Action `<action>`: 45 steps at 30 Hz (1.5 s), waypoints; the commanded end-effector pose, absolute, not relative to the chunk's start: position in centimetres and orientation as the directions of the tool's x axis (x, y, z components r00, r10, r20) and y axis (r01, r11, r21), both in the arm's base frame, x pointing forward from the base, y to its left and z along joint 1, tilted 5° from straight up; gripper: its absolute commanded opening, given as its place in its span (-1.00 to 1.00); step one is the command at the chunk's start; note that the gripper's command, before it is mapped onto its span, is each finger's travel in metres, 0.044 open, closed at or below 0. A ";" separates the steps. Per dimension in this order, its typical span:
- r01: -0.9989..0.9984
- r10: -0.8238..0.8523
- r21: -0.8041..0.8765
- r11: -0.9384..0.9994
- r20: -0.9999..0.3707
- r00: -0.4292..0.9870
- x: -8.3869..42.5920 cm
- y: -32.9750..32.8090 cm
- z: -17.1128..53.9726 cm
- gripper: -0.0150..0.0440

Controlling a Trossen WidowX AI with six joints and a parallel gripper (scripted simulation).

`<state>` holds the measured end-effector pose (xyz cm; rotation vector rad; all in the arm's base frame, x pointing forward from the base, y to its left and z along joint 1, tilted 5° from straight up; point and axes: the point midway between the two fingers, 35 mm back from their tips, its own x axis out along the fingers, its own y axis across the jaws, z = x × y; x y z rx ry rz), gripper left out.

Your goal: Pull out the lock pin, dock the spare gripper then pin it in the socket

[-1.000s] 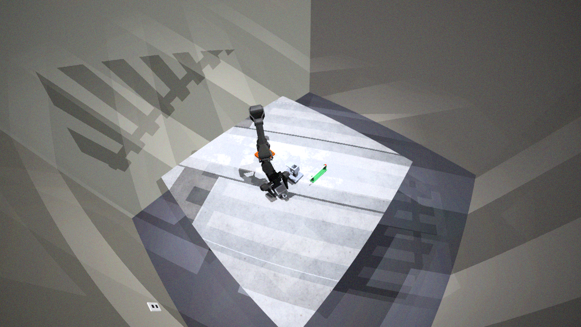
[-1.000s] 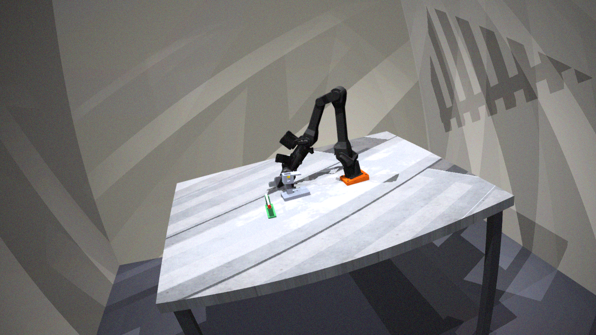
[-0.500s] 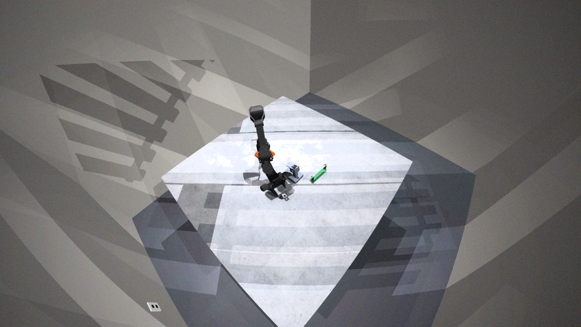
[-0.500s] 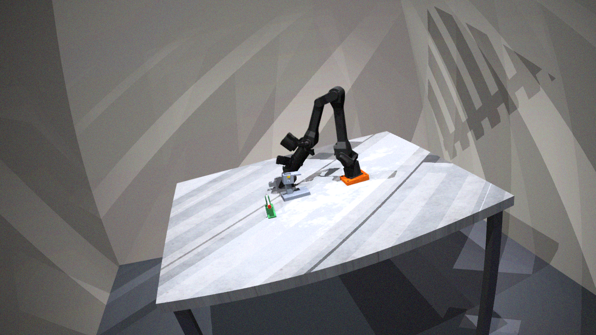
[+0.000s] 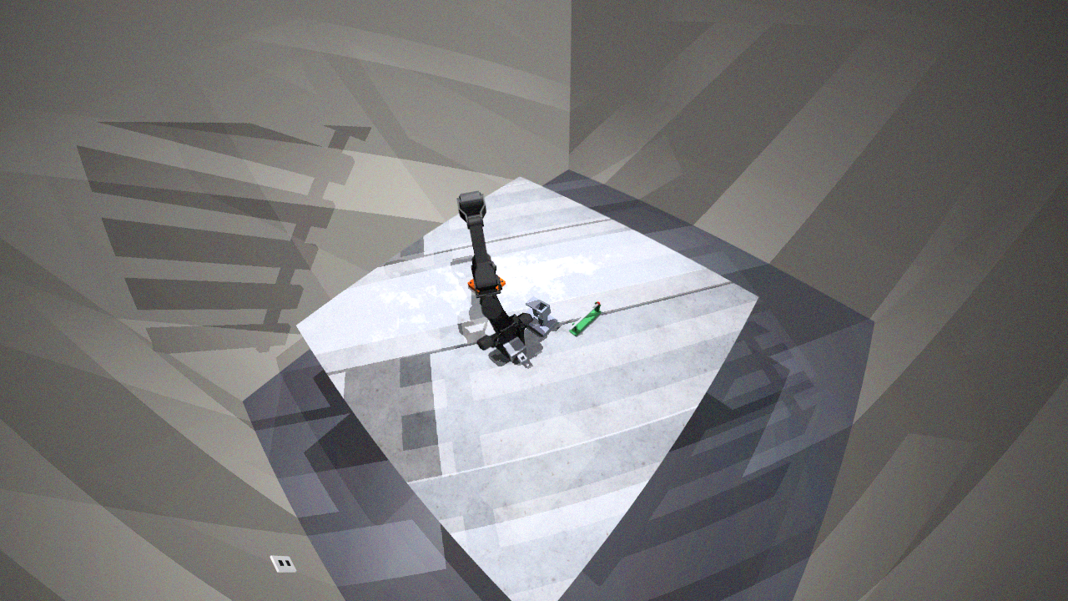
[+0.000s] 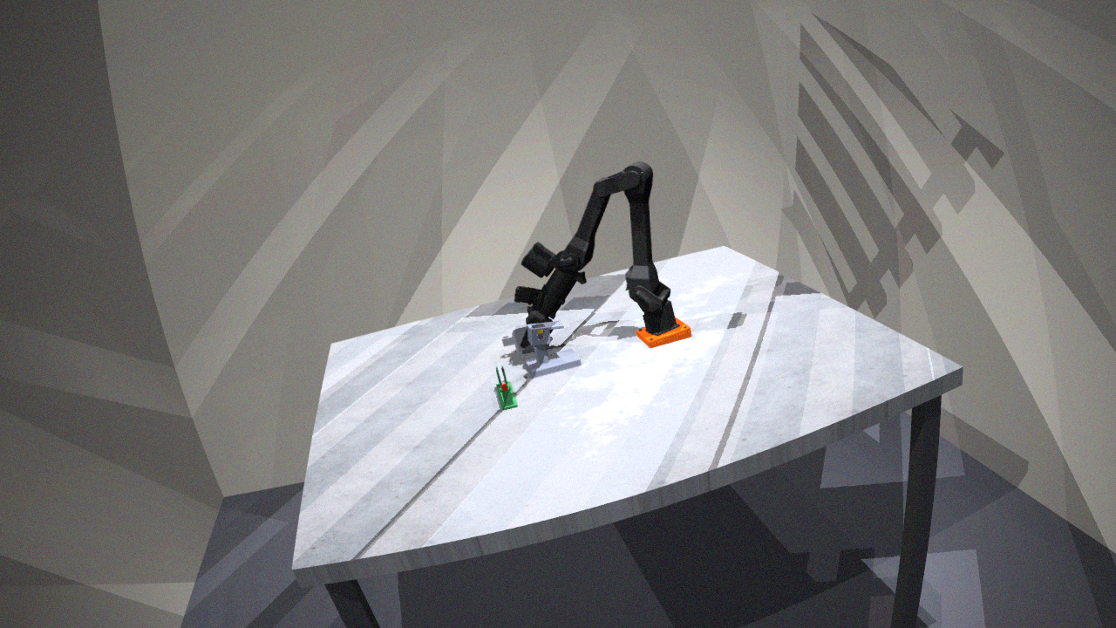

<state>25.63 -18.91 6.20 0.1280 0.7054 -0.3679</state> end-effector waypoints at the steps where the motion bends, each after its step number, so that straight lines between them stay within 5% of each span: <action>1: 0.373 -0.300 -0.019 0.928 -0.632 0.715 26.1 -19.4 8.4 -0.49; 20: 0.373 -0.300 -0.019 0.928 -0.632 0.714 24.7 -18.2 16.6 -0.49; 45: 0.302 -0.276 -0.101 0.948 -0.733 0.622 25.4 -16.6 15.3 -0.49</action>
